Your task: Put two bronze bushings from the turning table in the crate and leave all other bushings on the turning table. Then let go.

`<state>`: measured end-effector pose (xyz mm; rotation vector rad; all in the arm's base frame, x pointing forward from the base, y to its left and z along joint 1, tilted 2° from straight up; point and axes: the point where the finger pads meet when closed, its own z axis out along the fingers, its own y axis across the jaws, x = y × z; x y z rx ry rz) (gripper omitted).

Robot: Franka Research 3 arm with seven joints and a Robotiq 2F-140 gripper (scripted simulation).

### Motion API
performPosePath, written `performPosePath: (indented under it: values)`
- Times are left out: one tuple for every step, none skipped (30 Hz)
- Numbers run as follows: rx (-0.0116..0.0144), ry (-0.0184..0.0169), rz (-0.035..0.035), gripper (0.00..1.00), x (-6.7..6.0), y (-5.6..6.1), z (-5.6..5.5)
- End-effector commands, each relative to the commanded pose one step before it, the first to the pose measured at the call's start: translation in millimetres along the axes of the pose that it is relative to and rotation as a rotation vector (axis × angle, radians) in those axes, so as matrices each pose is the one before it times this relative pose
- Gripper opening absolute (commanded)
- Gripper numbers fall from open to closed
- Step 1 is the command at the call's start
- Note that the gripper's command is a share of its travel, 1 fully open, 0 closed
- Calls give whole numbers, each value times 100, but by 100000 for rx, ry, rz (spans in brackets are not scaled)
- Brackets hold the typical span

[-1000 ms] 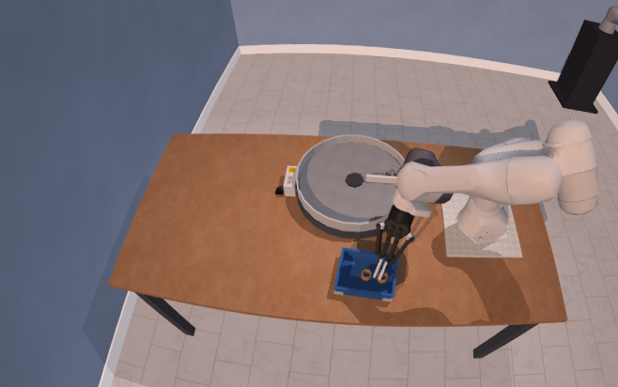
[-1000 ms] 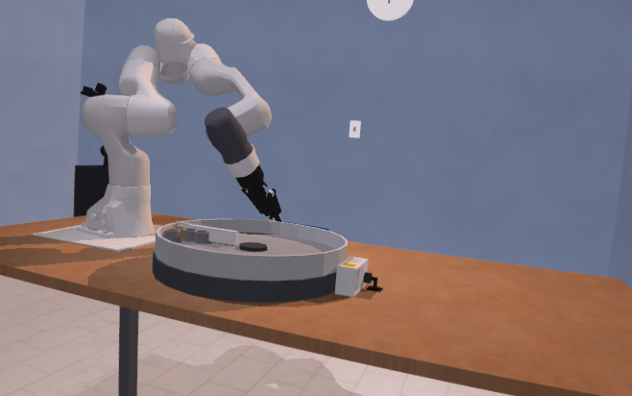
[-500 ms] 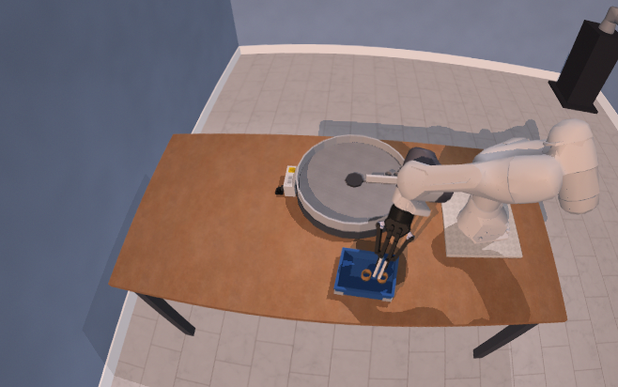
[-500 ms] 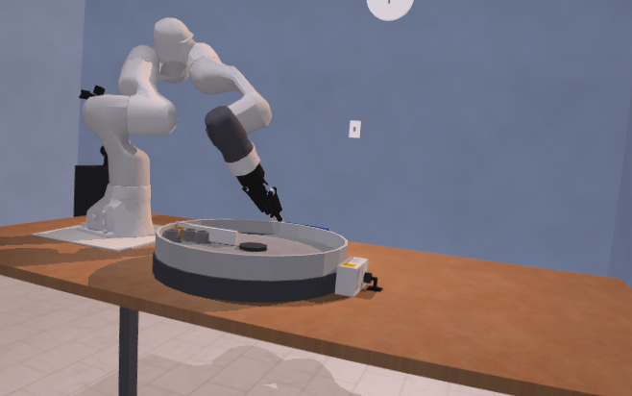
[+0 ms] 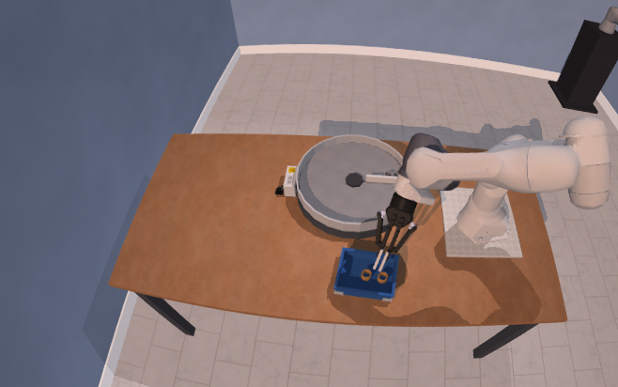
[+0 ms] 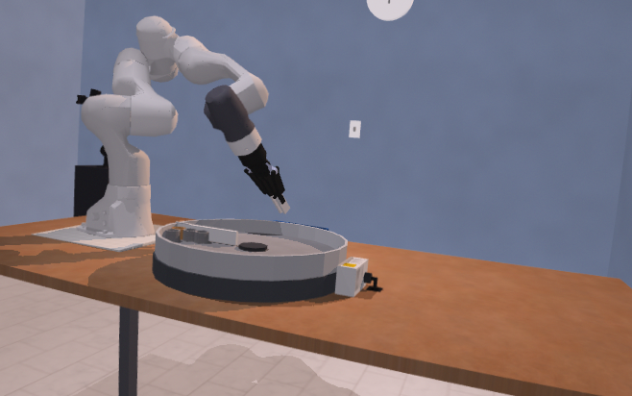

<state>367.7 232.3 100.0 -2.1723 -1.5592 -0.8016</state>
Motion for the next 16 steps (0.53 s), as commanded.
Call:
performPosePath:
  values:
    - [1607,-1077,5621,7,114,-511,-497]
    - [0,0,0,7,282,-1,-336]
    - [0,0,0,7,262,-1,-312]
    - [0,-1,0,7,237,-2,-282]
    - [1,-3,1,7,207,-3,-248]
    - [0,3,-1,7,180,0,-213]
    - [0,-3,1,7,144,-2,-173]
    - [0,3,-1,7,115,1,-136]
    - [0,0,0,7,82,-1,-98]
    - [0,0,0,7,0,0,0]
    - [0,0,0,7,0,0,0]
    - [0,0,0,7,0,0,0]
    - [0,0,0,7,0,0,0]
    - [0,0,0,7,0,0,0]
    - [0,0,0,7,0,0,0]
    - [0,0,0,7,0,0,0]
